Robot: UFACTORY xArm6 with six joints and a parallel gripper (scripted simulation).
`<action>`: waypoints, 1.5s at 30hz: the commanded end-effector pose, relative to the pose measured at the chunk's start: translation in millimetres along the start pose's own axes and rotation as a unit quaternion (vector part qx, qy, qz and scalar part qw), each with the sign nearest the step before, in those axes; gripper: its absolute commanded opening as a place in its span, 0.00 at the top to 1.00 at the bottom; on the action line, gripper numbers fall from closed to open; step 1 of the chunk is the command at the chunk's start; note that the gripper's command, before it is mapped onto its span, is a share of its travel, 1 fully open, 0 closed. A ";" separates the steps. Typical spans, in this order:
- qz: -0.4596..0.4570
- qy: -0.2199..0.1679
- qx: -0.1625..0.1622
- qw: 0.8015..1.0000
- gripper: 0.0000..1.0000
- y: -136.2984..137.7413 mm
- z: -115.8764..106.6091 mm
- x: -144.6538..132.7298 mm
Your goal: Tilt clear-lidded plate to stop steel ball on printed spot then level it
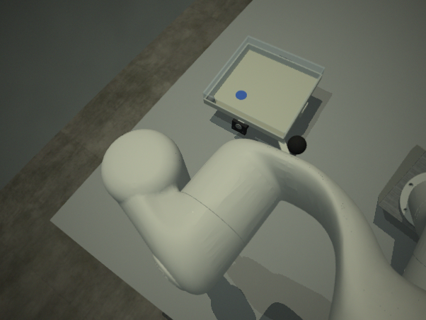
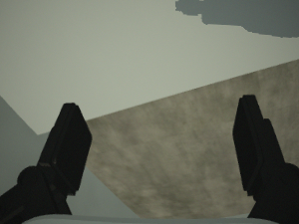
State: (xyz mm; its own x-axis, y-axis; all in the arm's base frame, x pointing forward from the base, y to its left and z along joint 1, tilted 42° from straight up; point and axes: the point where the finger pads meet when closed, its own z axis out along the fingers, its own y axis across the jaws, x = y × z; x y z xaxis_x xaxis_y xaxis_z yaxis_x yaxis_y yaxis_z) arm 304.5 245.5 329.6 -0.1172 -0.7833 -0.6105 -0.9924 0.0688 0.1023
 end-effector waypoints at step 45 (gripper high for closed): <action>0.194 -0.013 -0.003 0.981 0.00 -27.6 13.0 255.3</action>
State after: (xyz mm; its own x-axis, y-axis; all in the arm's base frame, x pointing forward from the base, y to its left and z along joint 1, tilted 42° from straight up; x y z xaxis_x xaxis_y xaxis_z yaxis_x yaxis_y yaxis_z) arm 310.3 69.2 175.6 -0.4495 -0.7085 -0.5440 -0.8923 0.3278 0.3104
